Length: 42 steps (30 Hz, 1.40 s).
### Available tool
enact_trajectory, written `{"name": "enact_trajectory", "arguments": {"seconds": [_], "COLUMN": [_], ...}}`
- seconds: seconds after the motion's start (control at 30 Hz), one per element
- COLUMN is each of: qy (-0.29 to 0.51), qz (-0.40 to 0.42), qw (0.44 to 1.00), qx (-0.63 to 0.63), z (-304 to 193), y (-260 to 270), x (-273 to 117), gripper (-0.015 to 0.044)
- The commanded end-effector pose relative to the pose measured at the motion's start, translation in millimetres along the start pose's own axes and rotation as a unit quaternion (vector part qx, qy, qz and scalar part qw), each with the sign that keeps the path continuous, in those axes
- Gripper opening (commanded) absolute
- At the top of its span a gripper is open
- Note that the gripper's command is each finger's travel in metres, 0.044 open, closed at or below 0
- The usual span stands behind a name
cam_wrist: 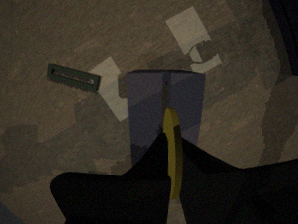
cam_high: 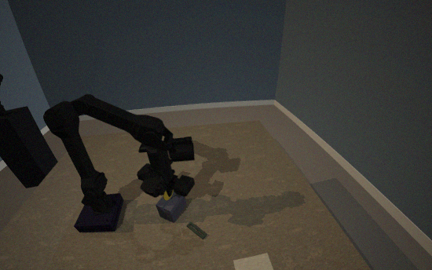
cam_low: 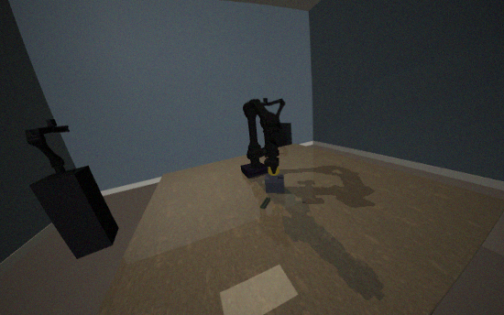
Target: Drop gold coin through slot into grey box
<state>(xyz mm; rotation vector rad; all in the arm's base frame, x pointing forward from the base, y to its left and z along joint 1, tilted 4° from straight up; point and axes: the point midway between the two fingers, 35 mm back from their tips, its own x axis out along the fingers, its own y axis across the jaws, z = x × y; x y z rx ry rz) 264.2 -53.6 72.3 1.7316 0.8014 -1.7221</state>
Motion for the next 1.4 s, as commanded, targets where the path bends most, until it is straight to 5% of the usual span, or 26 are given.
{"name": "enact_trajectory", "arguments": {"seconds": [0.0, 0.07, 0.27, 0.57, 0.93, 1.37], "qy": [-0.001, -0.001, 0.0, 0.0, -0.002, -0.002], "qz": [-0.002, -0.002, 0.0, 0.0, -0.003, -0.003], "qw": [1.0, 1.0, 1.0, 1.0, 1.0, 1.0], "qx": [0.002, 0.001, 0.0, 0.0, 0.001, 0.001], "z": [0.7, 0.8, 0.0, 0.0, 1.6, 2.5], "y": [-1.3, -1.4, 0.0, 0.0, -2.7, -4.3], "x": [2.9, 3.7, 1.1, 1.1, -50.7, -60.4], "gripper": [0.0, 0.0, 0.0157, 0.0161, 0.044, 0.044]}}
